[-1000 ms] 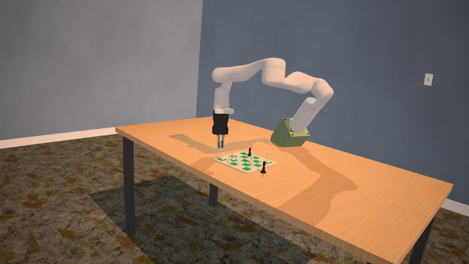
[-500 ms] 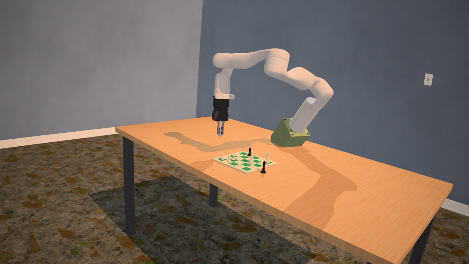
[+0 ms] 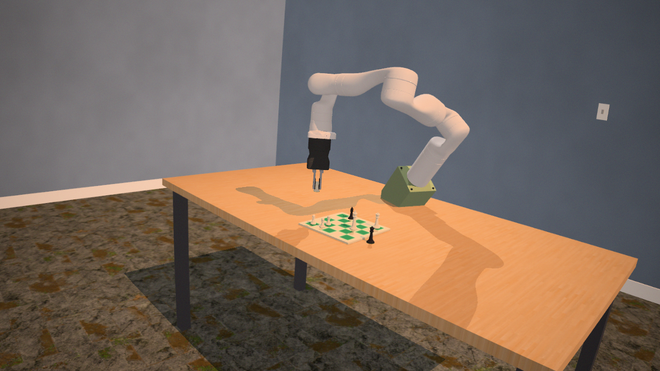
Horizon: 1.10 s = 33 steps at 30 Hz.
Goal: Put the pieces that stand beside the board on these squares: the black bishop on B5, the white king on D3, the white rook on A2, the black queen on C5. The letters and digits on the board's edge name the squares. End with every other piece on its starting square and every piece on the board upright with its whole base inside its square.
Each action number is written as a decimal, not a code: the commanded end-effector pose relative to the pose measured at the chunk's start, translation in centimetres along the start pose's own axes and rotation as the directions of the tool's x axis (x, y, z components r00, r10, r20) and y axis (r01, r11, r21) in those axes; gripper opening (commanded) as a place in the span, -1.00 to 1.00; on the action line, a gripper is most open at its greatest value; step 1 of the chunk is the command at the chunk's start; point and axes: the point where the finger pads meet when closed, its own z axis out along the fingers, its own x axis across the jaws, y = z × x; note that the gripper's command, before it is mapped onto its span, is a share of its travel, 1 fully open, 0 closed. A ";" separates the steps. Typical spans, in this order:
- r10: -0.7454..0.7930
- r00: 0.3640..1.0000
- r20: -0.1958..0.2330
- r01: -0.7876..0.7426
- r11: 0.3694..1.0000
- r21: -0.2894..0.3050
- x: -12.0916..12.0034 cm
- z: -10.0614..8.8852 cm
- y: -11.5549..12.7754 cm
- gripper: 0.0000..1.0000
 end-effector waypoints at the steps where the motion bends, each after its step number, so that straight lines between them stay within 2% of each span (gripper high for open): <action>1: 0.026 1.000 -0.003 -0.026 1.000 0.005 -1.7 -0.3 -2.6 -1.00; 19: 0.035 0.999 -0.003 -0.035 0.999 0.006 -1.9 -0.1 -2.8 -1.00; 33: 0.035 0.999 -0.003 -0.035 0.999 0.006 -1.9 4.1 -2.9 -1.00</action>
